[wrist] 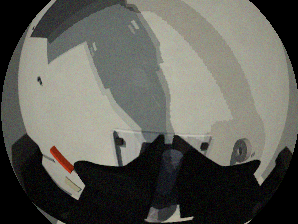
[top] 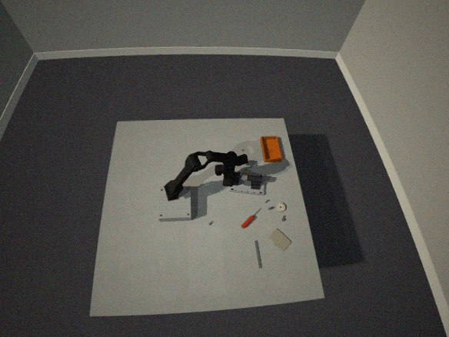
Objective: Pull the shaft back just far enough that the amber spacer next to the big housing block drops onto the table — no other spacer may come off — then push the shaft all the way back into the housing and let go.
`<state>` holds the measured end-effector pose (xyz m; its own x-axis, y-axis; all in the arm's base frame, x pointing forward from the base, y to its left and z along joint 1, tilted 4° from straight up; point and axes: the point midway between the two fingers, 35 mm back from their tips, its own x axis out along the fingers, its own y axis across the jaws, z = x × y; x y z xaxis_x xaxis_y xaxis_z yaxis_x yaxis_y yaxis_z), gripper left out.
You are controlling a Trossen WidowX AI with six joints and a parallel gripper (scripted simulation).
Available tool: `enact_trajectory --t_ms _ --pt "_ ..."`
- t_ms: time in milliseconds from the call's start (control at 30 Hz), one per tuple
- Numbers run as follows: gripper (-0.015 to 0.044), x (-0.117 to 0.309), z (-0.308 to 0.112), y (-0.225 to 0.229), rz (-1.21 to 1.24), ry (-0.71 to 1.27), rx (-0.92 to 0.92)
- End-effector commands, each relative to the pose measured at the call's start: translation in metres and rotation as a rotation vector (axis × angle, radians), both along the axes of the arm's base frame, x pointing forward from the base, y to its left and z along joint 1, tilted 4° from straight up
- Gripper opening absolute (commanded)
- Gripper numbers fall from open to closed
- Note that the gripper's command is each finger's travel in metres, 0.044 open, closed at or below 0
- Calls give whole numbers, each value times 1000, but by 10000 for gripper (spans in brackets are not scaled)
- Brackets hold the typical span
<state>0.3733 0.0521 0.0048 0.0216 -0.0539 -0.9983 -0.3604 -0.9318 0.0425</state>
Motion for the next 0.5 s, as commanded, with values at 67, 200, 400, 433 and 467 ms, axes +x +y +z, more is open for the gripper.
enact_trajectory --t_ms 67,200,400,433,467 --pt "0 4 1 -2 1 -5 -5" --pt "0 5 1 -3 1 -5 -5" --pt "0 7 1 -3 1 -5 -5" --pt "0 7 1 -4 1 -5 -5" --pt "0 8 1 -4 1 -5 -5"
